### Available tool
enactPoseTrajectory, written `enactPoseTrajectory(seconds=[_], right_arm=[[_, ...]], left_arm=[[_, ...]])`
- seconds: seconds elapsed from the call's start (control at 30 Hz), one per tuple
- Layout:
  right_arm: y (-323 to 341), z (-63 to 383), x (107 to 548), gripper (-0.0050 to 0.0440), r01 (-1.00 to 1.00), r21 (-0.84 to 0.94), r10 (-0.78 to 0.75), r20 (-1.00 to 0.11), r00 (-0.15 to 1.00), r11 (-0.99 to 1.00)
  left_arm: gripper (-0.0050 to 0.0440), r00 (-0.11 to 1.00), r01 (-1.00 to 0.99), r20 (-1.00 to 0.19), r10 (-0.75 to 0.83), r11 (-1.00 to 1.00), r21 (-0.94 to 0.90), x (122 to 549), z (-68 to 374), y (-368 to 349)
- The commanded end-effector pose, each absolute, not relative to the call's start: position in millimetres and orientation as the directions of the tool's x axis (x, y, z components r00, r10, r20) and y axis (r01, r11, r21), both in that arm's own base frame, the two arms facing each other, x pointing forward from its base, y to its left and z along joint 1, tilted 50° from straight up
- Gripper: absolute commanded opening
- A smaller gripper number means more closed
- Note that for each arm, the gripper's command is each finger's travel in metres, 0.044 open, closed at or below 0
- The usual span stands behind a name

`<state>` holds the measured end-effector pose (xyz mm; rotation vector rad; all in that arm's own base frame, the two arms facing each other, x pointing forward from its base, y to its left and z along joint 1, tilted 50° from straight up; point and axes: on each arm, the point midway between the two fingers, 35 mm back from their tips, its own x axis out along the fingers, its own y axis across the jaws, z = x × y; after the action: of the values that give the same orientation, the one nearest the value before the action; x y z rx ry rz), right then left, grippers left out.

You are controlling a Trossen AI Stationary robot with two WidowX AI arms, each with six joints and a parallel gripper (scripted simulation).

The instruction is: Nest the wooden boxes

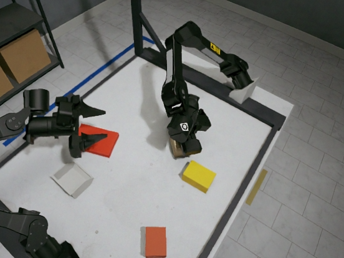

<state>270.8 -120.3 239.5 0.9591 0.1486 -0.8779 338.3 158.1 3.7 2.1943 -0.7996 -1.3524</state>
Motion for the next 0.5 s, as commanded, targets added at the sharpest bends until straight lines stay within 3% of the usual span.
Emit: enactPoseTrajectory(seconds=[0.0, 0.03, 0.13, 0.47], right_arm=[[-119.4, 240.9, 269.9, 0.04, 0.704, 0.658, -0.586, -0.468, 0.661, 0.268], [-119.4, 240.9, 269.9, 0.04, 0.704, 0.658, -0.586, -0.468, 0.661, 0.268], [-119.4, 240.9, 269.9, 0.04, 0.704, 0.658, -0.586, -0.468, 0.661, 0.268], [-119.4, 240.9, 269.9, 0.04, 0.704, 0.658, -0.586, -0.468, 0.661, 0.268]], left_arm=[[0.0168, 0.371, -0.251, -0.65, -0.663, -0.745, 0.618, 341.6, 10.8, 161.5], [0.0168, 0.371, -0.25, -0.65, -0.664, -0.745, 0.619, 341.5, 10.1, 160.8], [0.0096, 0.367, -0.251, -0.652, -0.664, -0.745, 0.618, 340.6, 9.3, 160.8], [0.0029, 0.365, -0.251, -0.652, -0.664, -0.745, 0.618, 340.3, 9.1, 160.8]])
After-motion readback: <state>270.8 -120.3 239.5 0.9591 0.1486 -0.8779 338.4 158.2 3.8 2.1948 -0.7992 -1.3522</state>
